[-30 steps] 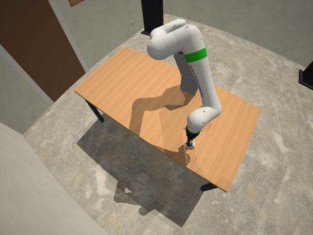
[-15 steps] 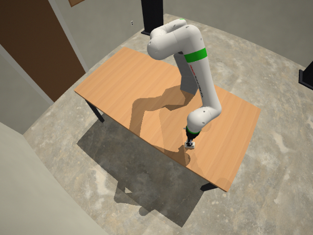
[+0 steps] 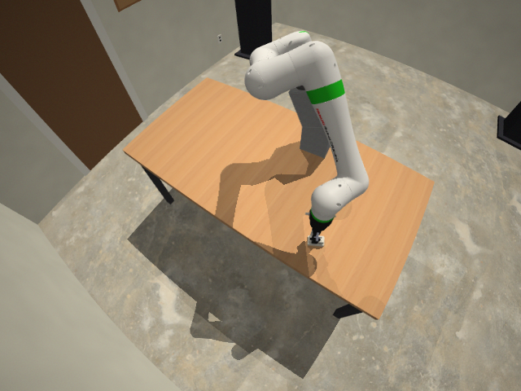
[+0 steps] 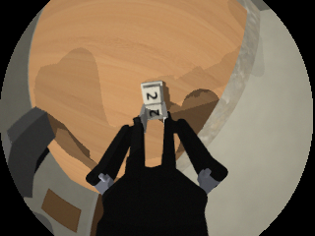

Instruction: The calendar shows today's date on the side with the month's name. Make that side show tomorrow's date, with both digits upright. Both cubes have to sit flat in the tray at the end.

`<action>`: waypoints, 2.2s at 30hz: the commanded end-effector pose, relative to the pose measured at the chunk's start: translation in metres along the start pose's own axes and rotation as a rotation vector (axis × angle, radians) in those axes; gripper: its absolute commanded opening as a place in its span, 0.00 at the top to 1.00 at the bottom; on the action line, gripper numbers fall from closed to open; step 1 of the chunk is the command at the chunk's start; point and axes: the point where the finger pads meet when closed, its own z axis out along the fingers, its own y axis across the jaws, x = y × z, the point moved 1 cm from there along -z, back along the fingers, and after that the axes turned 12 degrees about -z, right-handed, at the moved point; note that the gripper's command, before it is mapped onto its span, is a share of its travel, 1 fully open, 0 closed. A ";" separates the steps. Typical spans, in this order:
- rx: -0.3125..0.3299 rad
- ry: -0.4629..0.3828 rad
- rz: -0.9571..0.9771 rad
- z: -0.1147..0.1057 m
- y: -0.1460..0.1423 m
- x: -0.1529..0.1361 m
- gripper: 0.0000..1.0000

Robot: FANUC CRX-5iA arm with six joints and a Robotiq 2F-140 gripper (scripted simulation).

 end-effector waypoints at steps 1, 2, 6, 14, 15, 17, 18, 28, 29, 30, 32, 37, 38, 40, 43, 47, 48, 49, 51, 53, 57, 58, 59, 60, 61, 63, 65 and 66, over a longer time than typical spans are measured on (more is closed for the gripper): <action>0.000 0.000 0.000 0.000 0.000 0.000 0.75; 0.000 0.000 0.000 0.000 0.000 0.000 0.75; 0.000 0.000 0.000 0.000 0.000 0.000 0.72; 0.000 0.000 0.000 0.000 0.000 0.000 0.66; 0.000 0.000 0.000 0.000 0.000 0.000 0.66; 0.000 0.000 0.000 0.000 0.000 0.000 0.66; 0.000 0.000 0.000 0.000 0.000 0.000 0.64; 0.000 0.000 0.000 0.000 0.000 0.000 0.64; 0.000 0.000 0.000 -0.001 0.000 0.000 0.64; 0.000 0.000 0.000 -0.002 0.000 0.000 0.64; 0.000 0.000 0.000 -0.002 0.000 0.000 0.64; 0.000 0.000 0.000 -0.014 0.000 0.000 0.64; 0.000 0.000 0.000 -0.018 0.000 0.000 0.64; 0.000 0.000 0.000 -0.028 0.000 0.000 0.64; 0.000 0.000 0.000 -0.044 0.000 0.000 0.64; 0.000 0.000 0.000 -0.066 0.000 0.000 0.64; 0.000 0.000 0.000 -0.066 0.000 0.000 0.64; 0.000 0.000 0.000 -0.066 0.000 0.000 0.64; 0.000 0.000 0.000 -0.075 0.000 0.000 0.64; 0.000 0.000 0.000 -0.082 0.000 0.000 0.64; 0.000 0.000 0.000 -0.089 0.000 0.000 0.64; 0.000 0.000 0.000 -0.090 0.000 0.000 0.64; 0.000 0.000 0.000 -0.090 0.000 0.000 0.64; 0.000 0.000 0.000 -0.090 0.000 0.000 0.64; 0.000 0.000 0.000 -0.090 0.000 0.000 0.00; 0.000 0.000 0.000 -0.090 0.000 0.000 0.00; 0.000 0.000 0.000 -0.090 0.000 0.000 0.00; 0.000 0.000 0.000 -0.090 0.000 0.000 0.00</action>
